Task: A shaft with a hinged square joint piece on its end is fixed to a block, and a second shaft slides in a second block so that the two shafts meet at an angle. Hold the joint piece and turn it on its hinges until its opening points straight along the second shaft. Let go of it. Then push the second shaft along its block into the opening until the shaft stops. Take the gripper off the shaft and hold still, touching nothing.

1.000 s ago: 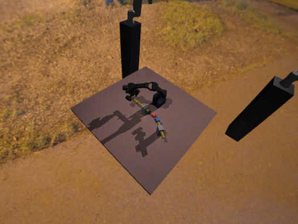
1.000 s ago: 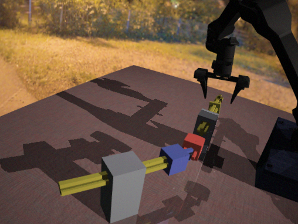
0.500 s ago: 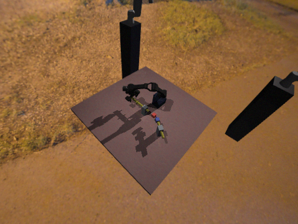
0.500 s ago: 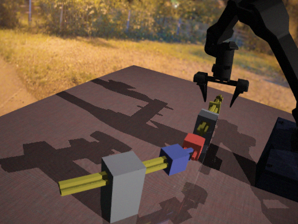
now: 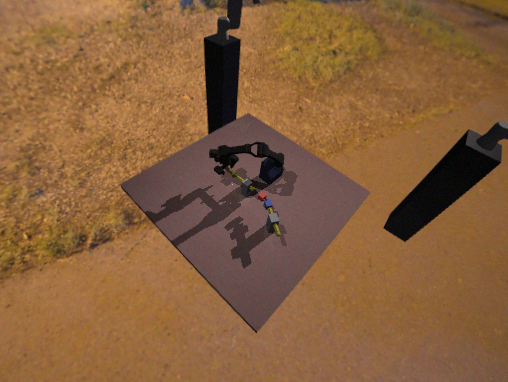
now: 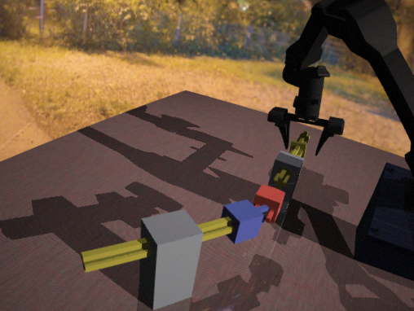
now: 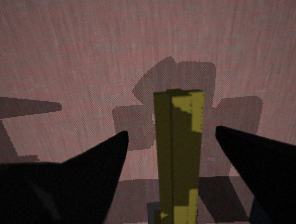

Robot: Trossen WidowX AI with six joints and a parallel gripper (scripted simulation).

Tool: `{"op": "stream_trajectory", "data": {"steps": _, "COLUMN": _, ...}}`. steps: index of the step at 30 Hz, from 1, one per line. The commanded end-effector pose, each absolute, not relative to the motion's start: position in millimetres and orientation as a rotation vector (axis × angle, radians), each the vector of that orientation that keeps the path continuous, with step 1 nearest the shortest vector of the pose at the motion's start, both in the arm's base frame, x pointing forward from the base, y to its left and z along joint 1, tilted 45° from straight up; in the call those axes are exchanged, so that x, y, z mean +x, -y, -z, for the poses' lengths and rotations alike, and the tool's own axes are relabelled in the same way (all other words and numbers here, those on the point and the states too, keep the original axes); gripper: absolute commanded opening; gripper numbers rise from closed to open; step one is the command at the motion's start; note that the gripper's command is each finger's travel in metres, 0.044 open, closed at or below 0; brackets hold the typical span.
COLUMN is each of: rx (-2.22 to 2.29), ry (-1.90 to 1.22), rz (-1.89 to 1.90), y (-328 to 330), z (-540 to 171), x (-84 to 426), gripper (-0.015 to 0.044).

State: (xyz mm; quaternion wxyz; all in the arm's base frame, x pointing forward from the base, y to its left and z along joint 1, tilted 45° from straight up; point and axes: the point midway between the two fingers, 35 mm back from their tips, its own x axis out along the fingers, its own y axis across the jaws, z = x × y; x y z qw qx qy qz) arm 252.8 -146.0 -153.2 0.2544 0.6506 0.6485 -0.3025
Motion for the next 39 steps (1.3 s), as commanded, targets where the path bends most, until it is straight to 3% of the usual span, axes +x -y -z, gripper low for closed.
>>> {"op": "stream_trajectory", "data": {"steps": 1, "rx": 1.775, "ry": -1.760, "rz": 0.820, "y": 144.5, "z": 153.8, "x": 253.6, "gripper": 0.0282}}
{"op": "stream_trajectory", "data": {"steps": 8, "rx": 1.775, "ry": -1.760, "rz": 0.820, "y": 144.5, "z": 153.8, "x": 253.6, "gripper": 0.0102}}
{"op": "stream_trajectory", "data": {"steps": 39, "rx": 1.770, "ry": -1.759, "rz": 0.819, "y": 145.1, "z": 153.7, "x": 253.5, "gripper": 0.0067}}
